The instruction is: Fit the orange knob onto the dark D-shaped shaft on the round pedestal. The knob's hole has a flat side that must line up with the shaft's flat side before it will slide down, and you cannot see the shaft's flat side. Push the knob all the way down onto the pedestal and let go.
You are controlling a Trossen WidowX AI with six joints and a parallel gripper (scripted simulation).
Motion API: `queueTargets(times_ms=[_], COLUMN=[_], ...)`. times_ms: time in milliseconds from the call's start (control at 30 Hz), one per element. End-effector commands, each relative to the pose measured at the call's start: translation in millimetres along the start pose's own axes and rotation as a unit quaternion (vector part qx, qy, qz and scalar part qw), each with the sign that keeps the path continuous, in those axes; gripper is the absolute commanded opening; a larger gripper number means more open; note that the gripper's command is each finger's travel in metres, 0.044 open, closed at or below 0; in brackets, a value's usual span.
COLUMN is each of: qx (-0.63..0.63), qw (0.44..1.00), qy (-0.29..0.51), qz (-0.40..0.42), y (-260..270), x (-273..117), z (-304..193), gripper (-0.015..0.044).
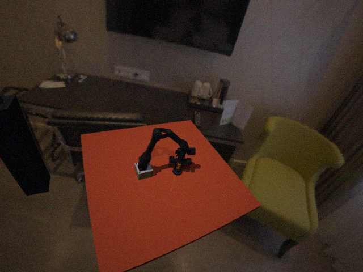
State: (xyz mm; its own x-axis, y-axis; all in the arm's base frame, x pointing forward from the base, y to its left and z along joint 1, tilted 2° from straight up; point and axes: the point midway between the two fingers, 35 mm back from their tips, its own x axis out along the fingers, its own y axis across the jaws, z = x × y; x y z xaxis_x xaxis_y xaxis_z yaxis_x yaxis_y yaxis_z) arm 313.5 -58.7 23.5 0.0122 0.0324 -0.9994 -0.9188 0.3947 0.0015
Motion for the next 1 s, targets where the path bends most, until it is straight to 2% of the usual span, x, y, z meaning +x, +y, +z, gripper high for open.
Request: queueTargets(times_ms=[0,300,967], qx=[-0.002,-0.106,-0.106], qw=[1.0,0.994,0.994], qy=[0.001,0.002,0.002], qz=[-0.002,-0.002,-0.002], y=[-2.7,-6.4,-6.2], x=[-3.5,-5.3,-4.7], z=[-0.1,0.6,0.7], gripper=[0.0,0.0,0.0])
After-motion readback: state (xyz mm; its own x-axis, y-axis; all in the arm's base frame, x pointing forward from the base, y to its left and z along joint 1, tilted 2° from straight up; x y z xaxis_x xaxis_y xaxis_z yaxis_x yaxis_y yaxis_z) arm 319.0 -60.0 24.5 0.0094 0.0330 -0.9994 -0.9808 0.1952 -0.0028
